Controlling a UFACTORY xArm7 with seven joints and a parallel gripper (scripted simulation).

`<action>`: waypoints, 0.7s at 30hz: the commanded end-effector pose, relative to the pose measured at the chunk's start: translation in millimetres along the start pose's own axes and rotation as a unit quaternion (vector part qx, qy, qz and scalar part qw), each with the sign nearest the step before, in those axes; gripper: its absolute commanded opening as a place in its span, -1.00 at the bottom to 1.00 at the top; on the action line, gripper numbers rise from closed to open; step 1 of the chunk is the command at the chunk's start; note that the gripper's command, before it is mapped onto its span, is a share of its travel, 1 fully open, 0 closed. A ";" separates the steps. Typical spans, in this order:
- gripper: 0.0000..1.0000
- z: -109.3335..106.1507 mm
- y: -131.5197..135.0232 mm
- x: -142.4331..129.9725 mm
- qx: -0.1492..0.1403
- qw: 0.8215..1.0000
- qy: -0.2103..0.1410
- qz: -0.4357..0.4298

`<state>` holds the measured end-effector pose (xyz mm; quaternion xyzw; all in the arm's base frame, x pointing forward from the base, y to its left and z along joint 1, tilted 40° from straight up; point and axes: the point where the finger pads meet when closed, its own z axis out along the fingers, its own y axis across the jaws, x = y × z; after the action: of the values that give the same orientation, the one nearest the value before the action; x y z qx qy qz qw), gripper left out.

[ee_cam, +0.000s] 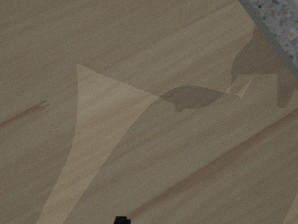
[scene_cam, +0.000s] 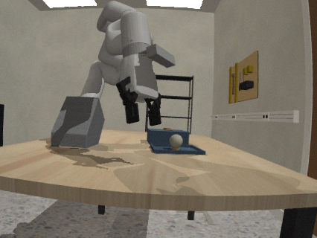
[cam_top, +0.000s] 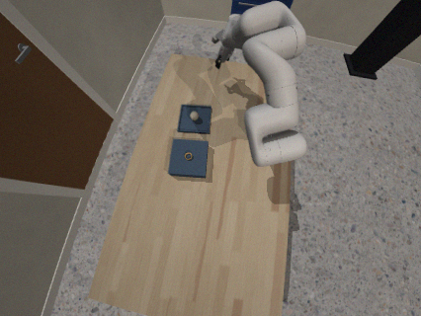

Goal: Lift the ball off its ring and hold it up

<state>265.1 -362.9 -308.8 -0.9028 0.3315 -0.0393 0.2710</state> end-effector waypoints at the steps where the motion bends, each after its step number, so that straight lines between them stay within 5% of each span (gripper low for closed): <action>1: 1.00 -2.5 1.2 2.0 -0.002 1.000 0.002 0.000; 21: 1.00 -4.9 -7.7 4.1 0.000 1.000 0.000 0.010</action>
<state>265.4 -362.3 -308.2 -0.9022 0.3332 -0.0383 0.2713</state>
